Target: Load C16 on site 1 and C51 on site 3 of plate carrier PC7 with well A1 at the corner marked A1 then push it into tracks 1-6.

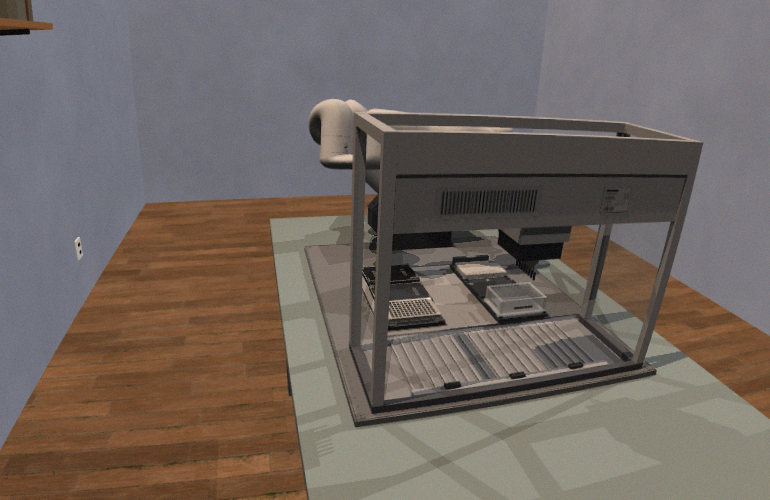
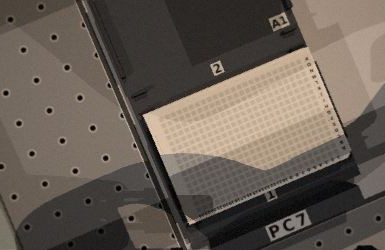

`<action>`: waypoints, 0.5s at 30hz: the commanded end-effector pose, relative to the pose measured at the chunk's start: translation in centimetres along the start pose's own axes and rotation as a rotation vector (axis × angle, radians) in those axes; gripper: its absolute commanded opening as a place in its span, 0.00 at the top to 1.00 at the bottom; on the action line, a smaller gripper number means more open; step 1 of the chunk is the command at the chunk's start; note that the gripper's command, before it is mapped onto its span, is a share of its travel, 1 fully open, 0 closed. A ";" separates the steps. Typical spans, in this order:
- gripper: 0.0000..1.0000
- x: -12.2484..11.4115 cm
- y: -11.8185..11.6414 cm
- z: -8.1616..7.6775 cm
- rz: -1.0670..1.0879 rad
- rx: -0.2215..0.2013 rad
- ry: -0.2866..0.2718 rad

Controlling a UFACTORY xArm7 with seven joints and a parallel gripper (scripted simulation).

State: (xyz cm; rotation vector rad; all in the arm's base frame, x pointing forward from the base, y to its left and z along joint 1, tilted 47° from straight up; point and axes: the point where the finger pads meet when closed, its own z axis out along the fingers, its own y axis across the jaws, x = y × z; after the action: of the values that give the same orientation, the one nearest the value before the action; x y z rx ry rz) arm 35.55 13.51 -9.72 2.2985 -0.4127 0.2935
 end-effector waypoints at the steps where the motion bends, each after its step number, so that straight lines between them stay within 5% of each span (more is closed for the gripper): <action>1: 0.18 -1.5 2.2 -0.3 -0.185 0.016 -0.002; 15: 0.18 -2.9 4.3 -0.2 -0.389 0.016 -0.001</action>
State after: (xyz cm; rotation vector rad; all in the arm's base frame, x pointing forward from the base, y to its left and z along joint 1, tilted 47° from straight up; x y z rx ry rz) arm 31.29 11.36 -7.88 2.3277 0.0174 0.1094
